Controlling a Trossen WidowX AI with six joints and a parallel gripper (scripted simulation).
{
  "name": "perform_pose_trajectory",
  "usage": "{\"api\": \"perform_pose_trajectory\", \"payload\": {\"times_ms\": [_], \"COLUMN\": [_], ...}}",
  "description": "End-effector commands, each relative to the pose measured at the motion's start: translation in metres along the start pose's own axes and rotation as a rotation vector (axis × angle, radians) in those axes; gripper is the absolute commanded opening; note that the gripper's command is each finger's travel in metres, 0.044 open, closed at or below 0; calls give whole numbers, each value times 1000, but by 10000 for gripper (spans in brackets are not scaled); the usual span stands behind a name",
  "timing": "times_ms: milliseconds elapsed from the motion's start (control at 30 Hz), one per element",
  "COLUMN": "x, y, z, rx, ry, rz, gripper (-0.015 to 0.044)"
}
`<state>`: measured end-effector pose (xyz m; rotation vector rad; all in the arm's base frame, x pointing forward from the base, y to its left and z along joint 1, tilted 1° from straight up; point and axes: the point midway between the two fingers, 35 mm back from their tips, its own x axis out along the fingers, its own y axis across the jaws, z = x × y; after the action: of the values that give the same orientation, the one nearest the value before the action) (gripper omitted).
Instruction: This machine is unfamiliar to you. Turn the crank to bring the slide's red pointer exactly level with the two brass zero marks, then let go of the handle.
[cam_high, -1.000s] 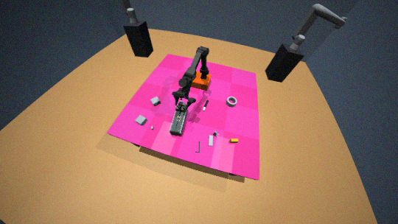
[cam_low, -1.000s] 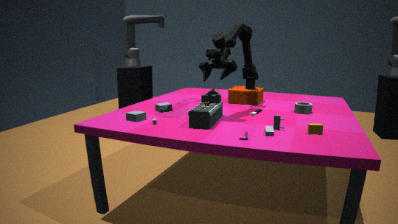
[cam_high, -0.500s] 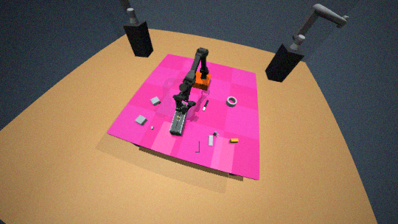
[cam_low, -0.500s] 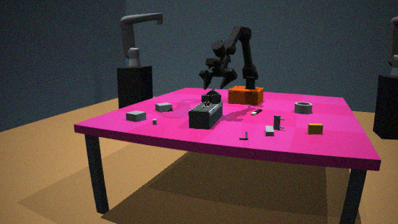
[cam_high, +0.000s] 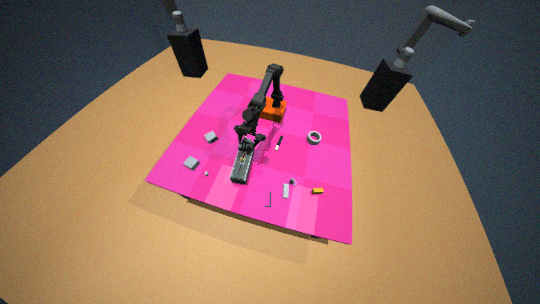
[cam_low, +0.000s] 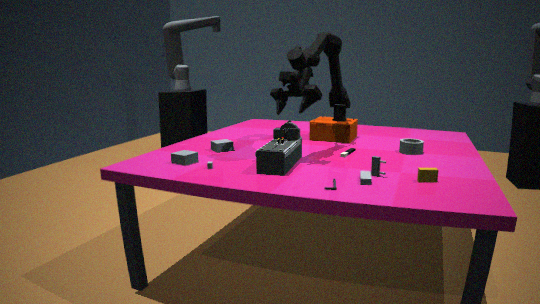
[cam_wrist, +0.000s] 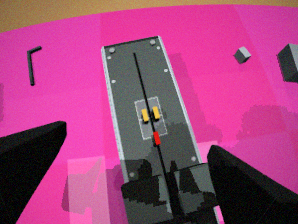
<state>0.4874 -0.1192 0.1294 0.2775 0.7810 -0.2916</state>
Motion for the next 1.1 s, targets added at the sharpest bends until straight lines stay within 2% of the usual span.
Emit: {"api": "perform_pose_trajectory", "payload": {"times_ms": [0, 733, 900, 1067], "x": [-18, -91, -91, -73], "y": [3, -81, -82, -85], "z": [17, -55, -57, -71], "rx": [-1, -354, -357, -357], "ry": [-18, -30, -31, -31], "rz": [4, 154, 155, 155], "gripper": [440, 440, 440, 440]}}
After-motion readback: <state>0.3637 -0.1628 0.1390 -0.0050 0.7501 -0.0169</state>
